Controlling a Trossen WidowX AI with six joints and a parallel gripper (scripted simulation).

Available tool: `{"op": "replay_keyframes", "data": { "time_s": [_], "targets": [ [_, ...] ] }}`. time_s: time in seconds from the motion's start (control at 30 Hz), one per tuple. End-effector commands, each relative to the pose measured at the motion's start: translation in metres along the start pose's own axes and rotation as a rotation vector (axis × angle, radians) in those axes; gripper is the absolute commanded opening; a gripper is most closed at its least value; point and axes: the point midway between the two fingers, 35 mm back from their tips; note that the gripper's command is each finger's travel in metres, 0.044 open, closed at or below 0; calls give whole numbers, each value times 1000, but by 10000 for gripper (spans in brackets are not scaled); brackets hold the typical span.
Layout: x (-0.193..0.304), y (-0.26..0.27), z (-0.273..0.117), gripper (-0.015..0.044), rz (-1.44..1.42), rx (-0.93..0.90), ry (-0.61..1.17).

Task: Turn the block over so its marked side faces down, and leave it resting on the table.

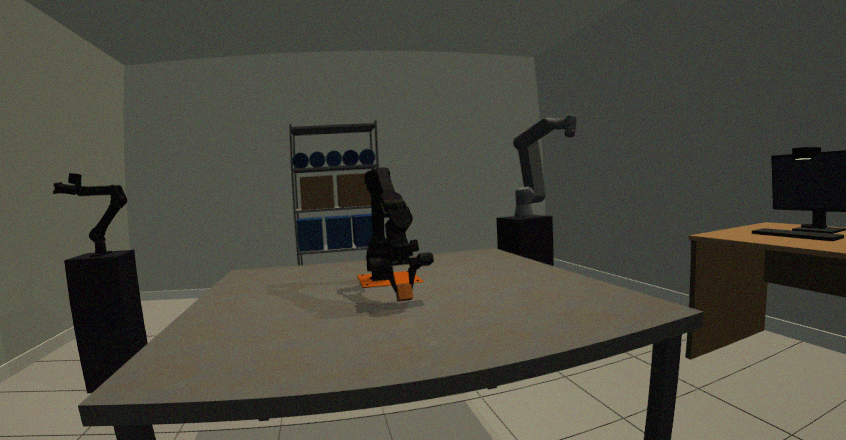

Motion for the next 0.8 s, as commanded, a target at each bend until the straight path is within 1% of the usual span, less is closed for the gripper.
{"op": "replay_keyframes", "data": {
  "time_s": [0.0, 0.13, 0.37, 0.77],
  "targets": [
    [-1, -1, -5, 0, 5, 7, -75],
    [1, -1, -6, 0, 7, 9, -124],
    [1, -1, -4, 0, 7, 10, -138],
    [-1, 0, 20, 0, 4, 18, -330]
  ]
}}
Point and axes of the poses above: the point midway between the two fingers, 35 mm back from their tips, its own z axis out along the fingers, its own y axis across the jaws, x = y × z, and after that the axes turned 2 degrees about -z, right-handed
